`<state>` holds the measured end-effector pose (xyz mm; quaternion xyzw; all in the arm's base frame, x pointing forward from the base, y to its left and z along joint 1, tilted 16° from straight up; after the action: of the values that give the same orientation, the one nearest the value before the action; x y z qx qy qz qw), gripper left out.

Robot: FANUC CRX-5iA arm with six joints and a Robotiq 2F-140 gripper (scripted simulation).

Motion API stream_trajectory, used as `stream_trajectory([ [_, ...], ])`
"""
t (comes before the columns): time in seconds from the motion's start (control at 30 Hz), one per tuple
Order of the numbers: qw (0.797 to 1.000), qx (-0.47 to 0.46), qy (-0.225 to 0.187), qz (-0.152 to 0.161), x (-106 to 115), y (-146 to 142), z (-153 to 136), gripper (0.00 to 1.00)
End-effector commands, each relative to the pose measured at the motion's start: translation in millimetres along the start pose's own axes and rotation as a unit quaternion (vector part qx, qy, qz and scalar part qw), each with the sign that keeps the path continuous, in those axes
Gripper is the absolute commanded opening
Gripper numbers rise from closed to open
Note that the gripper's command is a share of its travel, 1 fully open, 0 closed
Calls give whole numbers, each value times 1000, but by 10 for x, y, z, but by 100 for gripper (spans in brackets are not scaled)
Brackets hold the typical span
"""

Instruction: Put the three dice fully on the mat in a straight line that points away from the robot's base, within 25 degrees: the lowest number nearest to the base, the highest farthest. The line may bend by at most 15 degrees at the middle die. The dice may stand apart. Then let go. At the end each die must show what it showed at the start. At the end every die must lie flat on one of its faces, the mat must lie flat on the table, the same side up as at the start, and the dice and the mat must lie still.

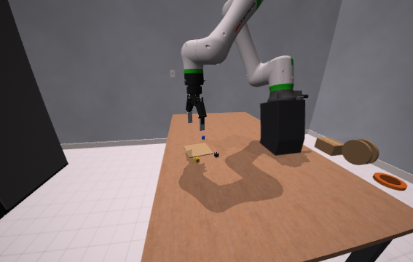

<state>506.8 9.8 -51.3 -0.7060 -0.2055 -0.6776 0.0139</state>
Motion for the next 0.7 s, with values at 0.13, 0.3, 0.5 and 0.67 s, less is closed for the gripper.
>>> stream_trajectory([
  [0.13,988,-155,6,-4,-21,767,-543,100],
  [0.3,972,-235,6,-4,-44,1100,-883,100],
  [0.5,961,-275,6,-5,-56,1252,-1066,100],
  [0.67,961,-275,6,-5,-56,1252,-1066,100],
])
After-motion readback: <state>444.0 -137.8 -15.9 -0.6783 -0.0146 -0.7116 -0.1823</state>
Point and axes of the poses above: the point where the finger pads meet when closed, its own x axis back along the fingers, its own y axis across the jaws, z = x × y, the point moved 6 cm from there along x, back along the fingers, and after that the axes turned 4 degrees about -x, right-handed, at the moved point
